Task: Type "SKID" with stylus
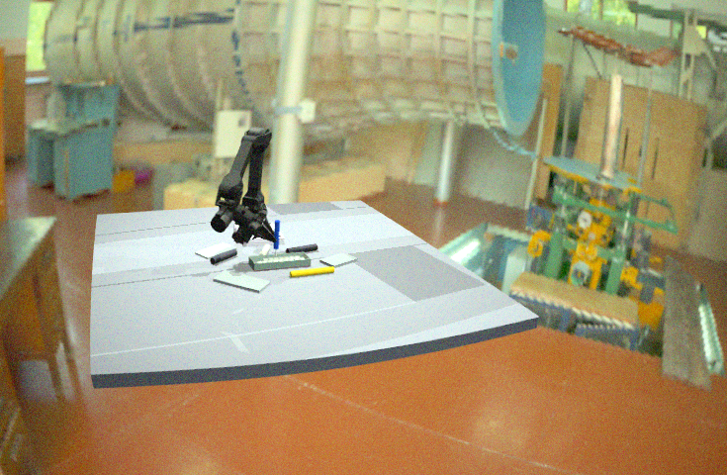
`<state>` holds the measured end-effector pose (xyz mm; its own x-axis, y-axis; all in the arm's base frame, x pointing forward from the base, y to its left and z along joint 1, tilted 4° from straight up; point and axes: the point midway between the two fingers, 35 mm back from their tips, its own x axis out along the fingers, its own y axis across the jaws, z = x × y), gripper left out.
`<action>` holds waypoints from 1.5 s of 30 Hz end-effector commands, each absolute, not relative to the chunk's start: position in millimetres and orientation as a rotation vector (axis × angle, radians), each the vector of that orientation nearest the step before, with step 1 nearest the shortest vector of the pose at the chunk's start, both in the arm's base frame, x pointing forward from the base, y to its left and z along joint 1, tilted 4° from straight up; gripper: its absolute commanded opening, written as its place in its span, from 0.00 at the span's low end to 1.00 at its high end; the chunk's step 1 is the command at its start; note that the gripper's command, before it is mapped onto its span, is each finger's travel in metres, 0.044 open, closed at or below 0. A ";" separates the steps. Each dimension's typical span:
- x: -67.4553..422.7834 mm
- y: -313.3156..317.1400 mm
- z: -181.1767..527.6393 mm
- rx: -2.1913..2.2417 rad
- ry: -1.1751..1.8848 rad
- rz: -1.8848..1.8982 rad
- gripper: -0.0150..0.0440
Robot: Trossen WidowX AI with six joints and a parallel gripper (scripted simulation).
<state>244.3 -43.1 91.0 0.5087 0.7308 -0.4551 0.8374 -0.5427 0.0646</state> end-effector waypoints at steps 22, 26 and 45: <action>244.3 -42.0 79.2 2.488 1.326 -0.557 0.39; 244.5 -41.9 77.4 2.488 1.326 -0.557 0.39; 244.8 -41.8 72.7 2.488 1.326 -0.557 0.39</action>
